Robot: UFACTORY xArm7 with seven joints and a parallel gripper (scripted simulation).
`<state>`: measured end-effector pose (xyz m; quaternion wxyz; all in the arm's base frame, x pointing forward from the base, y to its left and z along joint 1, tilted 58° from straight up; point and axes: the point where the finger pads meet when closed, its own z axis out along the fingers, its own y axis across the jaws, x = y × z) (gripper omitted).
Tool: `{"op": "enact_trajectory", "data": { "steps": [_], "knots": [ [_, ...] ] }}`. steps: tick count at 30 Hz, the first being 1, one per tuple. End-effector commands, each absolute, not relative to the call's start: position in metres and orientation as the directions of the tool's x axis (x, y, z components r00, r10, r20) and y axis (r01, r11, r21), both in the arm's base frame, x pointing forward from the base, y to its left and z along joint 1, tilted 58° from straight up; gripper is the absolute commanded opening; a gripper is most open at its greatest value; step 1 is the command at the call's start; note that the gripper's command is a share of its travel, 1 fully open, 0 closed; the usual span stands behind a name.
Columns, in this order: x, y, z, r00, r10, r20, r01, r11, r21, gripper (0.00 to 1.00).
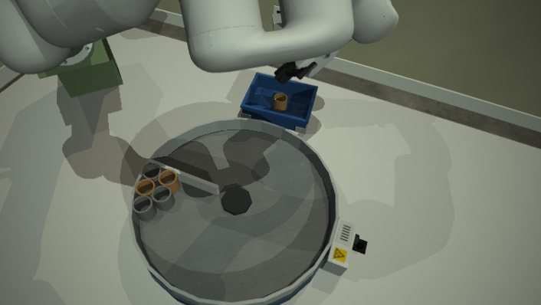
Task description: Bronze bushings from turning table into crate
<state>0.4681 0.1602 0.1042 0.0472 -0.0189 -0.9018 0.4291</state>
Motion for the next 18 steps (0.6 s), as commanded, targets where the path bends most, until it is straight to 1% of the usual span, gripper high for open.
{"op": "enact_trajectory", "data": {
  "steps": [1, 8, 18],
  "knots": [
    [0.461, 0.153, 0.109, -0.995, 0.054, 0.089, -0.037, 0.617, -0.786, 0.10],
    [0.446, 0.131, 0.119, -0.990, 0.019, 0.139, -0.102, 0.581, -0.808, 0.10],
    [0.407, 0.072, 0.147, -0.964, -0.061, 0.261, -0.258, 0.470, -0.844, 0.10]
  ]
}}
